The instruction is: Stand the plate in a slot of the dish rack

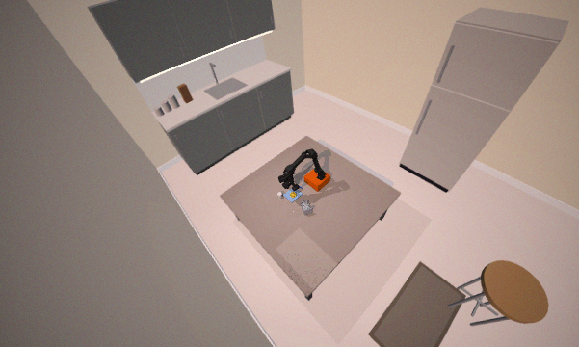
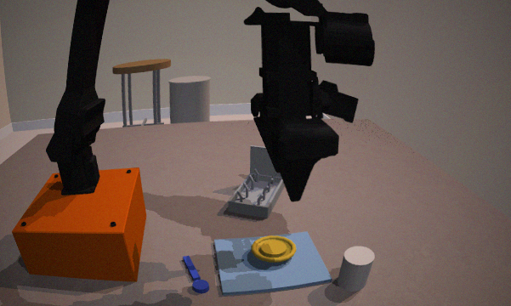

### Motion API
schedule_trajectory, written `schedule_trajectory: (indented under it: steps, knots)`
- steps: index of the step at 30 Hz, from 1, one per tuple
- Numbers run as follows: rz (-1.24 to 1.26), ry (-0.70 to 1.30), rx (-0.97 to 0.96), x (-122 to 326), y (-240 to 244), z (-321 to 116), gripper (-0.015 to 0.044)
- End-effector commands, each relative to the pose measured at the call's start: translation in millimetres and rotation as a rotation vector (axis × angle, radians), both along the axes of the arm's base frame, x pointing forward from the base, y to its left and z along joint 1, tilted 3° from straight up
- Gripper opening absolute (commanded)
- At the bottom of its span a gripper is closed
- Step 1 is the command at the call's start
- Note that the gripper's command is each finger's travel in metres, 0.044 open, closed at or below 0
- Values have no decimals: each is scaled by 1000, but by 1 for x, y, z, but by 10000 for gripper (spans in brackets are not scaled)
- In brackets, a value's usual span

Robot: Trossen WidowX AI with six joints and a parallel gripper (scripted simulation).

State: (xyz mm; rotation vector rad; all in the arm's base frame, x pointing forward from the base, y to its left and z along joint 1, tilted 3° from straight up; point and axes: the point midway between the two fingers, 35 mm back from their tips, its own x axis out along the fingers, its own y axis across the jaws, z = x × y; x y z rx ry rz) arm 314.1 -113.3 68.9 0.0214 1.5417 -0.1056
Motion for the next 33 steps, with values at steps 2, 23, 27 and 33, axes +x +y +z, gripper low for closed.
schedule_trajectory:
  steps: [2, 23, 27, 33]
  knots:
    - [5, 36, 6, -14, 3, -56, 400]
    - [5, 36, 6, -10, 2, -80, 400]
    - [5, 36, 6, -10, 1, -86, 400]
    - [5, 36, 6, -10, 1, -96, 400]
